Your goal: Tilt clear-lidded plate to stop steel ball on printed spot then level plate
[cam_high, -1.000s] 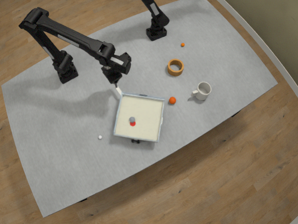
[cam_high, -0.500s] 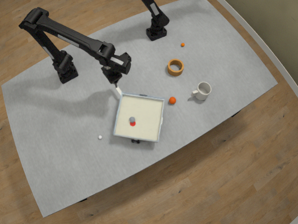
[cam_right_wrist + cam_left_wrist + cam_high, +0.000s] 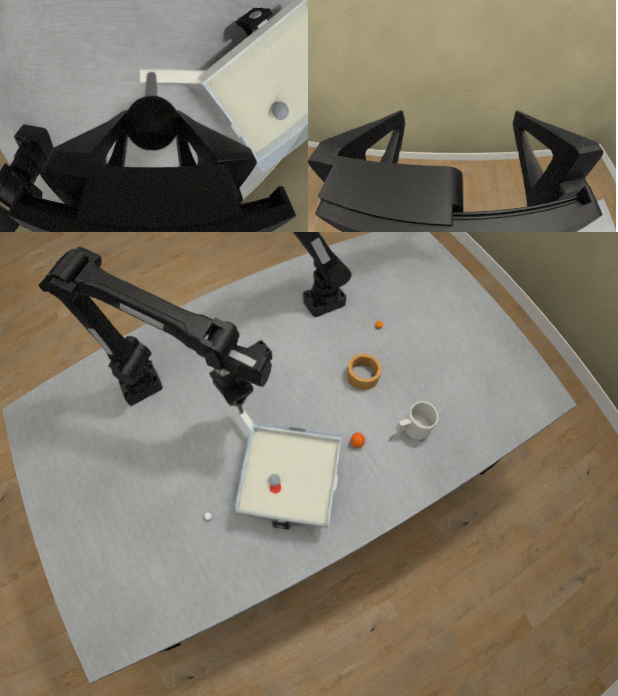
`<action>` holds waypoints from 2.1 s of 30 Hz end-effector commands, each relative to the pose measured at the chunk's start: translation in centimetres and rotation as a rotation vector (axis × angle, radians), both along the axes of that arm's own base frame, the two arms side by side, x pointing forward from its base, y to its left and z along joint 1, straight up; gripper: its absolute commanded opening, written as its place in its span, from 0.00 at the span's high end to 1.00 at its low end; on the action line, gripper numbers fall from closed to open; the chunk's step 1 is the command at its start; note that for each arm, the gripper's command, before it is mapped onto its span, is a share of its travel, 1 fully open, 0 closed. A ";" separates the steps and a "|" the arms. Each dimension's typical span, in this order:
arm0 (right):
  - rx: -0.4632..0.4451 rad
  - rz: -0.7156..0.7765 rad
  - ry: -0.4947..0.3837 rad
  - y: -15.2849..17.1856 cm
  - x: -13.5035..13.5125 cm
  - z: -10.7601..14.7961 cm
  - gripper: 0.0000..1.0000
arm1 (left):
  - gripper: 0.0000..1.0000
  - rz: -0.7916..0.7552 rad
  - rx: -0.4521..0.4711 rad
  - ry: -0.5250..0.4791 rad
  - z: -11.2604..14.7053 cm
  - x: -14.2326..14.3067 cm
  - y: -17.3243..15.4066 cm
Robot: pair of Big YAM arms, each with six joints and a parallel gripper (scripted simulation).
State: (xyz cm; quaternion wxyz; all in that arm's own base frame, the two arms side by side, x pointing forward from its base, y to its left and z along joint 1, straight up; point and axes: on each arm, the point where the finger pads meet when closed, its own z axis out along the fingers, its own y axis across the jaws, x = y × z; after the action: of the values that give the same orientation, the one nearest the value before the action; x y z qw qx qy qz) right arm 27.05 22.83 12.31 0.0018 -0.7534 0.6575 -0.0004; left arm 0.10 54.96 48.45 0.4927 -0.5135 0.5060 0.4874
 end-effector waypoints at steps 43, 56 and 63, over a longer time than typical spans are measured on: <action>0.009 -0.015 -0.012 -0.6 0.3 -0.6 1.00 | 0.00 0.009 0.039 0.013 1.6 -0.7 -0.5; 0.011 -0.006 -0.015 -1.0 0.2 0.0 1.00 | 0.00 0.009 0.039 0.013 1.6 -0.7 -0.5; 0.005 -0.006 -0.011 -1.2 0.1 0.2 1.00 | 0.00 0.009 0.039 0.013 1.6 -0.7 -0.5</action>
State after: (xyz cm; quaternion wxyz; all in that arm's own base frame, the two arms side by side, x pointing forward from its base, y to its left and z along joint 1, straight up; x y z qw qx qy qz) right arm 27.02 22.82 12.22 0.0065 -0.7540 0.6568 0.0007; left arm 0.10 54.96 48.45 0.4927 -0.5135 0.5060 0.4874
